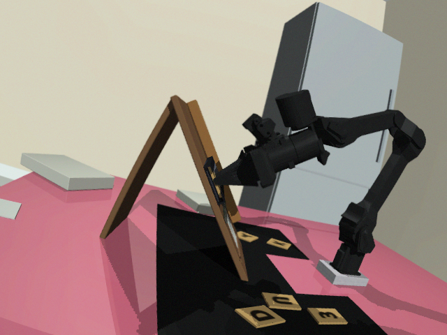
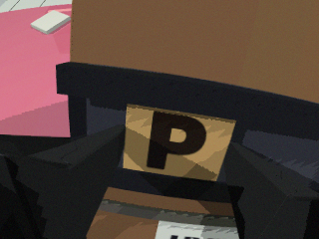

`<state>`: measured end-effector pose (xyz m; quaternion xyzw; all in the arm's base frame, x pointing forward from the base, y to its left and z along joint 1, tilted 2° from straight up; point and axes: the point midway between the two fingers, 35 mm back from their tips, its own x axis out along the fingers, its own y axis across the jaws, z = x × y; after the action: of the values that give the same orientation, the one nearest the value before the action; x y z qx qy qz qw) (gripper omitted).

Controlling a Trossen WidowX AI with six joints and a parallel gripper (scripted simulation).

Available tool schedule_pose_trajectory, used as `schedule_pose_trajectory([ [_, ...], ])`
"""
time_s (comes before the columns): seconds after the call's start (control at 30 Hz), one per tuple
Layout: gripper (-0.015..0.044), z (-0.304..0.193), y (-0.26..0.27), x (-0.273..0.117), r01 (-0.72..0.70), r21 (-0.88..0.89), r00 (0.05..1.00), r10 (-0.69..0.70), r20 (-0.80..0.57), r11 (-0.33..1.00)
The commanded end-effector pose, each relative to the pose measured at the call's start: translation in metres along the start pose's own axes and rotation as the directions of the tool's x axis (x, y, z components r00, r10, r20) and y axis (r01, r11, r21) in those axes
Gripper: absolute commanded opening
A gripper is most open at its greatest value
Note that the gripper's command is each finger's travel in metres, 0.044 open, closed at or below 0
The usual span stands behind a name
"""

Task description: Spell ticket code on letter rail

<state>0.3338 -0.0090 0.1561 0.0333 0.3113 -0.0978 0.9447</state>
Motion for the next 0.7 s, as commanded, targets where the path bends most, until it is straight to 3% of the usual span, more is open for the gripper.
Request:
schedule_pose_trajectory([
  [0.0,0.0,0.001,-0.002,-0.001,-0.004,-0.002,1.0,0.004,0.004,1.0],
  [0.67,0.0,0.001,-0.013,0.0,-0.004,-0.002,1.0,0.004,0.004,1.0],
])
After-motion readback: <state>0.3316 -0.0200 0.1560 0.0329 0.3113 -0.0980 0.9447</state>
